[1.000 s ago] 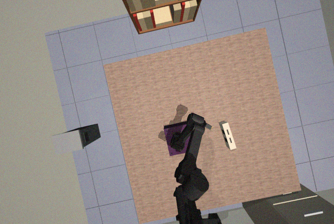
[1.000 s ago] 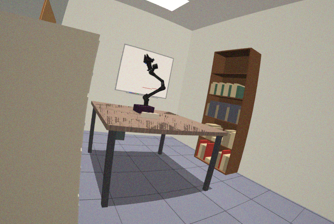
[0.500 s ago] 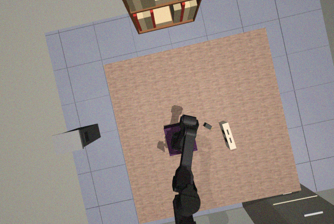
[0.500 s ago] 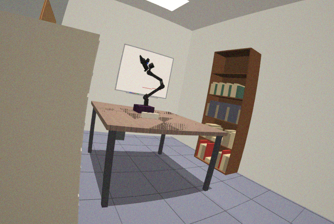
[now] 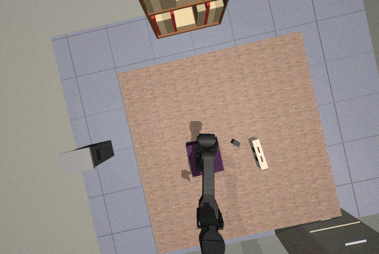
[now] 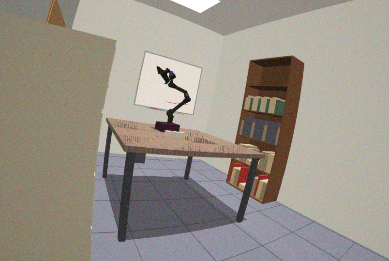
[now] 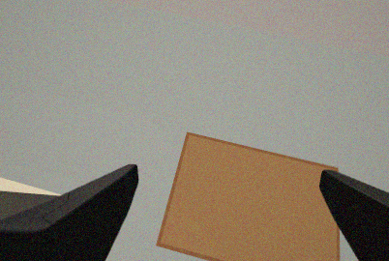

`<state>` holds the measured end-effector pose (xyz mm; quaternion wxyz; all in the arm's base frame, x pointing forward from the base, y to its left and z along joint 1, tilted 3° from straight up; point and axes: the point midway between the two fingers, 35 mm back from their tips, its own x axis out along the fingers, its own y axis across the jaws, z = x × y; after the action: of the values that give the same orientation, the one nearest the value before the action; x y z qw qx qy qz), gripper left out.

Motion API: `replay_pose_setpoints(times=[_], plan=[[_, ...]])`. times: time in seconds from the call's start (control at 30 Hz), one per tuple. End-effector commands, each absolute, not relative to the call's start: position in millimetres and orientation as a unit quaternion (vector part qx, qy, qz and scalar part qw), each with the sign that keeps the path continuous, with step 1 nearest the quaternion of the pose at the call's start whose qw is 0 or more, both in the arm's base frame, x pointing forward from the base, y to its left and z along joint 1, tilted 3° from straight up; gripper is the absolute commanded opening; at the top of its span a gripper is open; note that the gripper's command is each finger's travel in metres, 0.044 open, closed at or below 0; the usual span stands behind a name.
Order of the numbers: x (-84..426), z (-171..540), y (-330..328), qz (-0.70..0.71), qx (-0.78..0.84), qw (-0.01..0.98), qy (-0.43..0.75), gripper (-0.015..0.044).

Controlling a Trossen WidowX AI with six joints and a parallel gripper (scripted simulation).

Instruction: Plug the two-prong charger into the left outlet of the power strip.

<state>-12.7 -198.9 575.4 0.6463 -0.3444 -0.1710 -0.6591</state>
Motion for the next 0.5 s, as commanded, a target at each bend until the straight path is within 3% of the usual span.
replay_pose_setpoints(times=[0.0,0.47], plan=[[-8,565,-215,-0.651,-0.312,0.67,-0.173,0.044],[26,526,-261,-0.607,-0.205,0.75,-0.166,0.044]])
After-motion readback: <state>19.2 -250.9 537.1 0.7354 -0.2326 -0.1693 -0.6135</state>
